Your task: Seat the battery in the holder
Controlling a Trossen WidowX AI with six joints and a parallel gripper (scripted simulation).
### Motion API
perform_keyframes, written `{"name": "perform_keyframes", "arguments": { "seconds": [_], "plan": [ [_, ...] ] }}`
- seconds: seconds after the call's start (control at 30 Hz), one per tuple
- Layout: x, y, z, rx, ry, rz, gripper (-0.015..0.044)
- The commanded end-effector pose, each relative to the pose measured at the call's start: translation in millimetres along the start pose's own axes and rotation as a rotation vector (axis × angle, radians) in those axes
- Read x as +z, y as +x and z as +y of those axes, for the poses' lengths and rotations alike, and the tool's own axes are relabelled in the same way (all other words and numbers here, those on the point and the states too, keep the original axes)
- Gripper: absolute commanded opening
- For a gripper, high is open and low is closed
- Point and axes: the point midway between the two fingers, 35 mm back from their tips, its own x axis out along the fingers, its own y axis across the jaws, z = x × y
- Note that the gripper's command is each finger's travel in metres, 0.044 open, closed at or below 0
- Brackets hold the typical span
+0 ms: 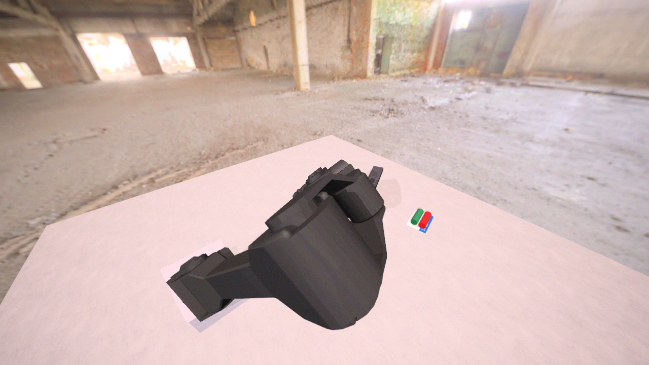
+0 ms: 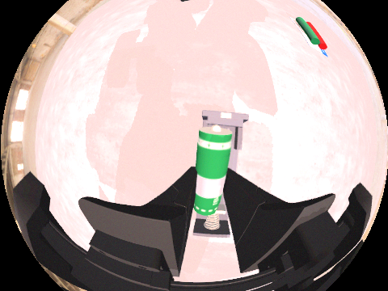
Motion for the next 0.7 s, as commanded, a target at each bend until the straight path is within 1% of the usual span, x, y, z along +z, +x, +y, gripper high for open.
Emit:
{"name": "perform_keyframes", "arguments": {
  "seconds": [0.0, 0.67],
  "plan": [
    [-5.9, 4.3, 3.5, 0.009, -0.007, 0.043, 0.0067],
    [-4.5, 6.1, 0.8, 0.012, 0.003, 0.150, 0.0067]
  ]
}}
